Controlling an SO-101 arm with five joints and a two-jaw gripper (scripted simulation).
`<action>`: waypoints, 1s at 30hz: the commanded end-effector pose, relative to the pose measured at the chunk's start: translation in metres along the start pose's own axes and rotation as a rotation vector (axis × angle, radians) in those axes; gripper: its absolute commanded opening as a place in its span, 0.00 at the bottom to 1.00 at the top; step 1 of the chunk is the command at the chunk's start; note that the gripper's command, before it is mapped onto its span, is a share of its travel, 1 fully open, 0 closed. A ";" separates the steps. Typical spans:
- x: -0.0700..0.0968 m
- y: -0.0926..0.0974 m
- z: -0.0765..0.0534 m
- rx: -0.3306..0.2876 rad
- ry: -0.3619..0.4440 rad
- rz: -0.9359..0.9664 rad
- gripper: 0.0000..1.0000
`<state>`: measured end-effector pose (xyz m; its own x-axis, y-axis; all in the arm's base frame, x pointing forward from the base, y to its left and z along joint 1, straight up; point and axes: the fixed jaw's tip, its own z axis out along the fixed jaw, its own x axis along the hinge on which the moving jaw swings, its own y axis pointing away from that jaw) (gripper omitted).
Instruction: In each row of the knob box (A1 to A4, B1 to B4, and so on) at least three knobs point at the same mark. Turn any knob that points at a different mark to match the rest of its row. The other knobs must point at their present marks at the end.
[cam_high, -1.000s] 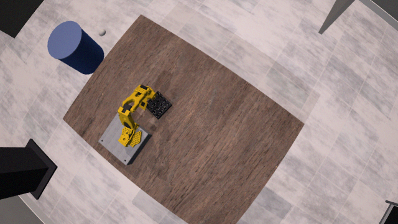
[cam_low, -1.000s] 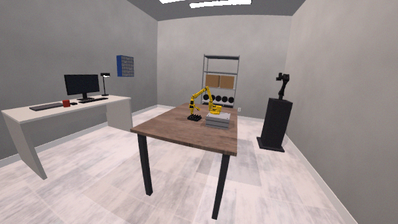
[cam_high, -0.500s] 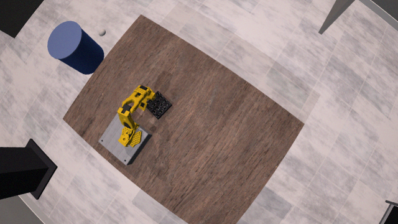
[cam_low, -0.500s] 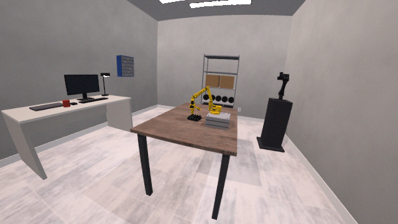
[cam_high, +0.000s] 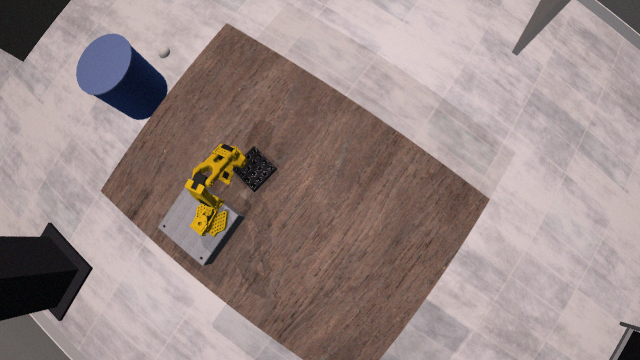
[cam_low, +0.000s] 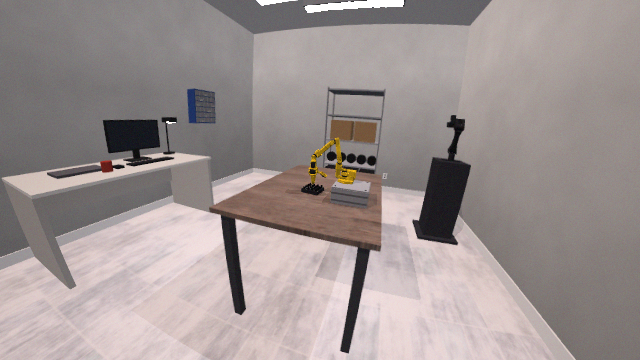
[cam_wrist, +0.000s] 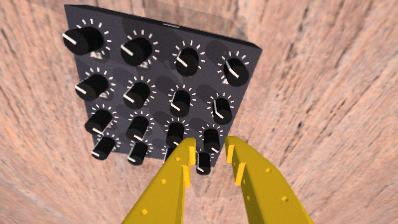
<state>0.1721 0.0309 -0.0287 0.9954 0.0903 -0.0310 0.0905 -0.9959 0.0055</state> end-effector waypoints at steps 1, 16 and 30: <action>-0.003 0.000 -0.003 0.005 0.025 0.000 0.08; -0.006 0.001 -0.002 0.005 0.025 0.004 0.08; -0.005 0.004 -0.003 0.006 0.025 0.079 0.09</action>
<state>0.1651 0.0285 -0.0278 0.9985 0.0485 -0.0238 0.0486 -0.9988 0.0054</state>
